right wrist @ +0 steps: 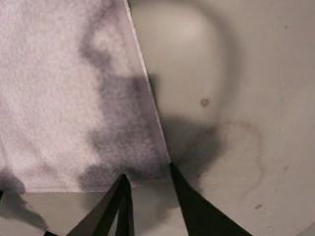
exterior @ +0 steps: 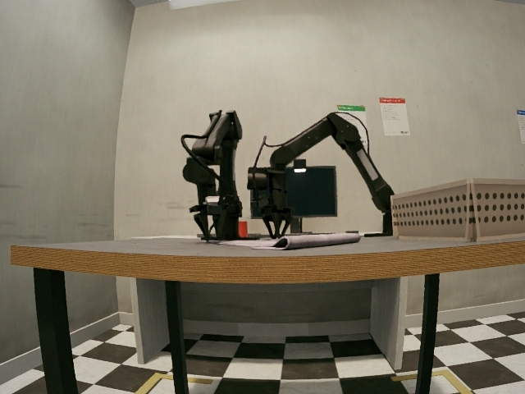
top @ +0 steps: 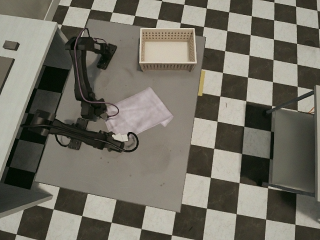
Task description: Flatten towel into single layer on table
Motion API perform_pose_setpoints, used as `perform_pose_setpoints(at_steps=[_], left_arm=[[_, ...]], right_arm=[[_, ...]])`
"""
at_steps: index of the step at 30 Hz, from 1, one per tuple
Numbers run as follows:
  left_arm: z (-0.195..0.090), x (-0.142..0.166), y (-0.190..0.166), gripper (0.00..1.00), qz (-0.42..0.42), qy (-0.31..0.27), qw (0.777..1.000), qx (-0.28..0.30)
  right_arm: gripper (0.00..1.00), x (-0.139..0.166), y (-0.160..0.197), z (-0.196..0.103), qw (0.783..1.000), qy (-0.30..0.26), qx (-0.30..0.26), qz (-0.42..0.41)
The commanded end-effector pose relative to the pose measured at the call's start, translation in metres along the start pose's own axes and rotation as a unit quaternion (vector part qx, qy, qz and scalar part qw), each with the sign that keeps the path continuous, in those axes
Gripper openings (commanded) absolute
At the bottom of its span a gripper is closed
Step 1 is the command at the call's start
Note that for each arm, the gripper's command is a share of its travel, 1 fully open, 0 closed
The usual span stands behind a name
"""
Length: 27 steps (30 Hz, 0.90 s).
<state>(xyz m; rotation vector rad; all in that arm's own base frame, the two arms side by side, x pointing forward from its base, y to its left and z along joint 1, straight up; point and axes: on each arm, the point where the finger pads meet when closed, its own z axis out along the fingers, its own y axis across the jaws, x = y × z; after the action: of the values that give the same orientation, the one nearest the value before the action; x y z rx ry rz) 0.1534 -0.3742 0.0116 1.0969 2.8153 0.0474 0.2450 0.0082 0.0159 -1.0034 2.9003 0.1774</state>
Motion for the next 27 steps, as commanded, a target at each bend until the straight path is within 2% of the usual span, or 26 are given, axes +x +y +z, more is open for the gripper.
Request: perform_pose_setpoints(at_steps=[1,5,6,22,23,25,26,27], left_arm=[[-0.002,-0.009,-0.003,0.34,-0.005,-0.028,1.000,0.009],[0.007,-0.011,-0.006,0.34,-0.004,-0.023,1.000,0.006],[0.001,-0.022,-0.006,0.34,-0.006,-0.034,0.999,0.011],[0.006,-0.020,-0.007,0.34,-0.006,-0.031,0.999,0.010],[0.006,-0.020,-0.007,0.27,-0.006,-0.031,0.999,0.010],[0.006,-0.019,-0.008,0.27,-0.006,-0.030,0.999,0.013],[0.016,-0.009,0.001,0.19,-0.003,-0.013,1.000,0.005],[0.016,-0.009,0.001,0.19,-0.003,-0.013,1.000,0.005]], right_arm=[[0.34,-0.005,-0.005,0.010,1.000,-0.014,0.008,-0.007],[0.34,-0.009,-0.002,0.010,1.000,-0.020,0.013,-0.007],[0.34,-0.010,0.000,0.013,1.000,-0.019,0.010,-0.006],[0.34,-0.009,0.002,0.019,1.000,-0.015,0.006,-0.007],[0.34,-0.009,0.002,0.019,1.000,-0.015,0.006,-0.007],[0.34,-0.009,0.002,0.019,1.000,-0.015,0.006,-0.007],[0.24,-0.009,0.002,0.019,1.000,-0.015,0.006,-0.007],[0.24,-0.009,0.002,0.019,1.000,-0.015,0.006,-0.007]])
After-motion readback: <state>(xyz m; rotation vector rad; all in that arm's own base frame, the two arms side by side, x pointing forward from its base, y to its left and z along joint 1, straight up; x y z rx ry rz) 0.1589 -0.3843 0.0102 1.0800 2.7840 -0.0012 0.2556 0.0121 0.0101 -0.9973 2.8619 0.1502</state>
